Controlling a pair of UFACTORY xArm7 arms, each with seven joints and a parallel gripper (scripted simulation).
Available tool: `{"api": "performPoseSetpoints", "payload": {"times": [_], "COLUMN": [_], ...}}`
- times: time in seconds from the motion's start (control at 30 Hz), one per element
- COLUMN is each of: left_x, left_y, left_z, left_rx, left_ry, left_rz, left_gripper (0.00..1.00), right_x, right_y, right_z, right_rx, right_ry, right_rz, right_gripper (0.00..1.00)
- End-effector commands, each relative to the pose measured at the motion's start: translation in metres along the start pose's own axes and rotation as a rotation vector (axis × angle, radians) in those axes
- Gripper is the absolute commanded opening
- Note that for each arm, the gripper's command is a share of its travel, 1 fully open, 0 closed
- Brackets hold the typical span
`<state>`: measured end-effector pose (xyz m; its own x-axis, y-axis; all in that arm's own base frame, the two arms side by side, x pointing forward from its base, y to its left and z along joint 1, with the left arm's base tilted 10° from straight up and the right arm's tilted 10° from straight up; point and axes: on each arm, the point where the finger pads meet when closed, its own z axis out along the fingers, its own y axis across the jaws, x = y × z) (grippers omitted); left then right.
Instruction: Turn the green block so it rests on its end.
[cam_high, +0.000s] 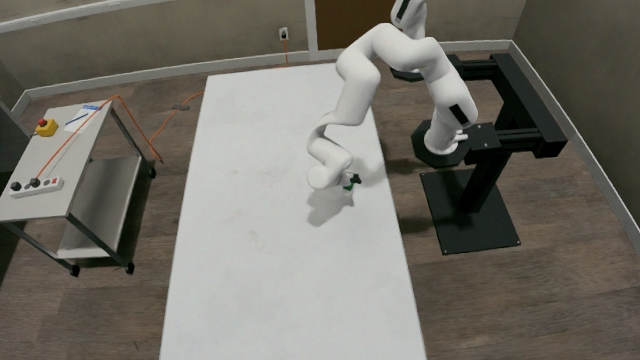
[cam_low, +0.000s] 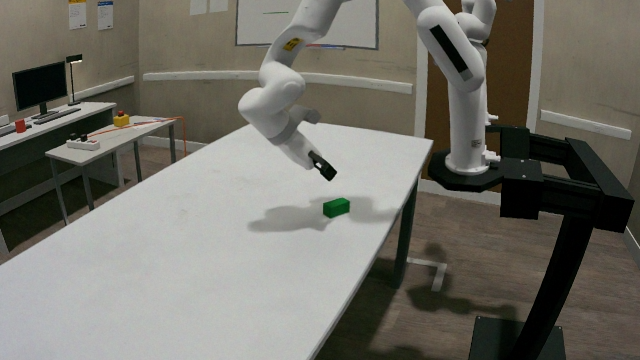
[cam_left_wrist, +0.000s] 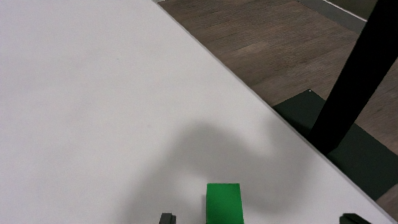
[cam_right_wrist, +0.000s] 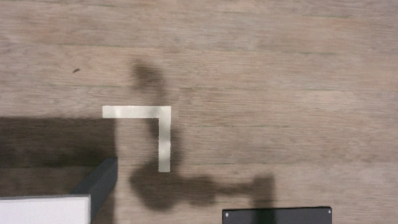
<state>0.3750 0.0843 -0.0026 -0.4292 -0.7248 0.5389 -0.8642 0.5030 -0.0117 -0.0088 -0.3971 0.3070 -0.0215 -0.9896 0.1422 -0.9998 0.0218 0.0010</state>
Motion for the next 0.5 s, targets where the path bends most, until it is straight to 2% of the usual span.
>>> {"api": "performPoseSetpoints", "payload": {"times": [0.0,0.1,0.47], "left_x": [-0.030,-0.041,-0.041], "left_y": [-0.004,-0.004,-0.004], "left_z": [0.028,0.039,0.039], "left_rx": [0.004,0.004,0.004], "left_ry": [-0.002,-0.002,-0.002], "left_rz": [0.003,0.003,0.003], "left_gripper": [1.00,1.00,1.00], "right_x": [0.001,0.001,0.001], "right_y": [0.000,0.000,0.000], "right_z": [-0.002,-0.002,-0.002], "right_rx": [0.001,0.001,0.001], "right_ry": [0.005,0.005,0.005], "right_rz": [0.001,0.001,0.001], "right_gripper": [1.00,1.00,1.00]}}
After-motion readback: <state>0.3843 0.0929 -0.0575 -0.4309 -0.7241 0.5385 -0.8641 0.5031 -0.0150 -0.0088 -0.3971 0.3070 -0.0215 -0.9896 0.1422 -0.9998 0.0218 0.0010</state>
